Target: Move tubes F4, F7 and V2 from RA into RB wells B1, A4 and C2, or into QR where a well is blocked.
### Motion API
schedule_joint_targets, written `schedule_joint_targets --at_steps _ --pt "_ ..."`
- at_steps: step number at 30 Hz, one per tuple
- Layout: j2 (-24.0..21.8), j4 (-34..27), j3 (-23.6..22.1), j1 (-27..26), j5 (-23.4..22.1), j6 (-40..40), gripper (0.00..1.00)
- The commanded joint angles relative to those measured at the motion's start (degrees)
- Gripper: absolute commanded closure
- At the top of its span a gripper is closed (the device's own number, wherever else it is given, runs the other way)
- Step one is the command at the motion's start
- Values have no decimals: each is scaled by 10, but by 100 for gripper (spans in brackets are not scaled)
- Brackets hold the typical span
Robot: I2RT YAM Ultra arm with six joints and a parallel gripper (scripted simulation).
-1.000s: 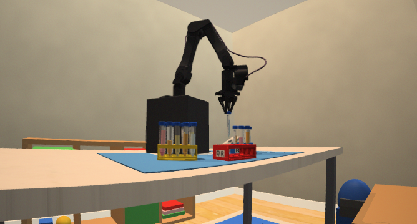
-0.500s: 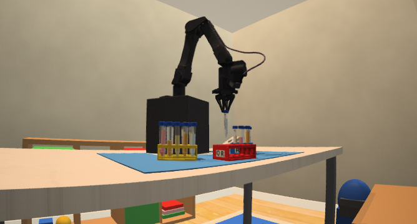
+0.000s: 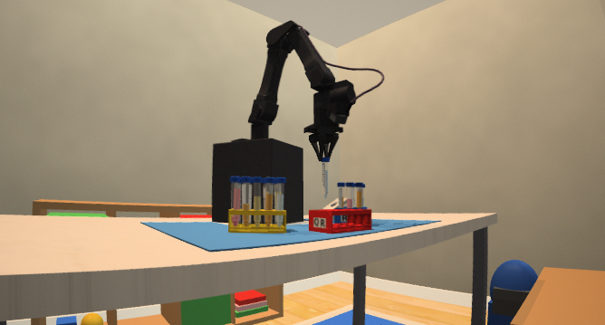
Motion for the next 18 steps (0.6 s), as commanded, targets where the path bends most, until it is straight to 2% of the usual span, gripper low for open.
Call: schedule_joint_targets --at_steps 1,3,18 --pt "11 -12 19 -24 1 -40 100" --pt "11 -12 19 -24 1 -40 100" --pt "43 -29 70 -120 -1 -136 100"
